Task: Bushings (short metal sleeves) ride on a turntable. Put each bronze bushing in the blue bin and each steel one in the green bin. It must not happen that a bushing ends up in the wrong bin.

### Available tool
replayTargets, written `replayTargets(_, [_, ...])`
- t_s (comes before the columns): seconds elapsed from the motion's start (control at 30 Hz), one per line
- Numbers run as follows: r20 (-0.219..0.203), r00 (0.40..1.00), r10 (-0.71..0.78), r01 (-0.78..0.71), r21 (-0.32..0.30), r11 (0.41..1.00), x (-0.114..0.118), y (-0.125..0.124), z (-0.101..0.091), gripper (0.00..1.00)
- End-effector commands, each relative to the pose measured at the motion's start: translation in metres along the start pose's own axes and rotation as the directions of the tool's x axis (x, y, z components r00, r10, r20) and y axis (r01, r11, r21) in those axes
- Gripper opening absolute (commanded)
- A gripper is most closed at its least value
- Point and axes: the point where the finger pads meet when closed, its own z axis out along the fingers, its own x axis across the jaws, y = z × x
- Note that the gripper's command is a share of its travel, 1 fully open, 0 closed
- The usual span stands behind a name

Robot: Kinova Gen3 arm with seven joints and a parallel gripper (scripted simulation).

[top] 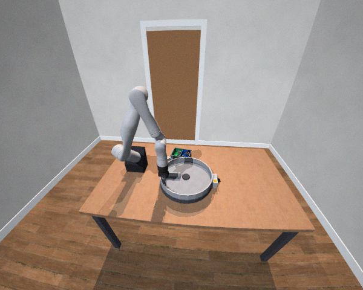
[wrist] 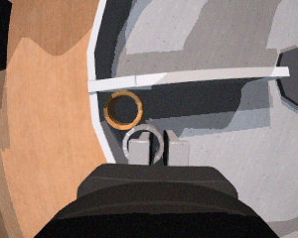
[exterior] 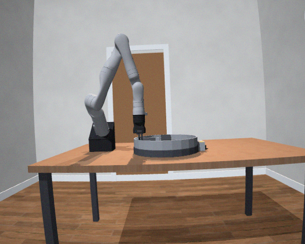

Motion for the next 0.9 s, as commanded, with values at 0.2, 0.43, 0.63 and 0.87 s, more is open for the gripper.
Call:
replayTargets(0.2, [-0.004, 1.000, -0.002, 0.002, 0.002, 1.000, 0.0012, -0.0012, -0.0020, 0.00])
replayTargets(0.43, [-0.004, 1.000, -0.002, 0.002, 0.002, 1.000, 0.0012, -0.0011, -0.0032, 0.00])
replayTargets(0.63, [-0.004, 1.000, -0.002, 0.002, 0.002, 1.000, 0.0012, -0.0011, -0.0050, 0.00])
replayTargets(0.87, [-0.004, 1.000, -0.002, 0.002, 0.002, 1.000, 0.0012, -0.0012, -0.0080, 0.00])
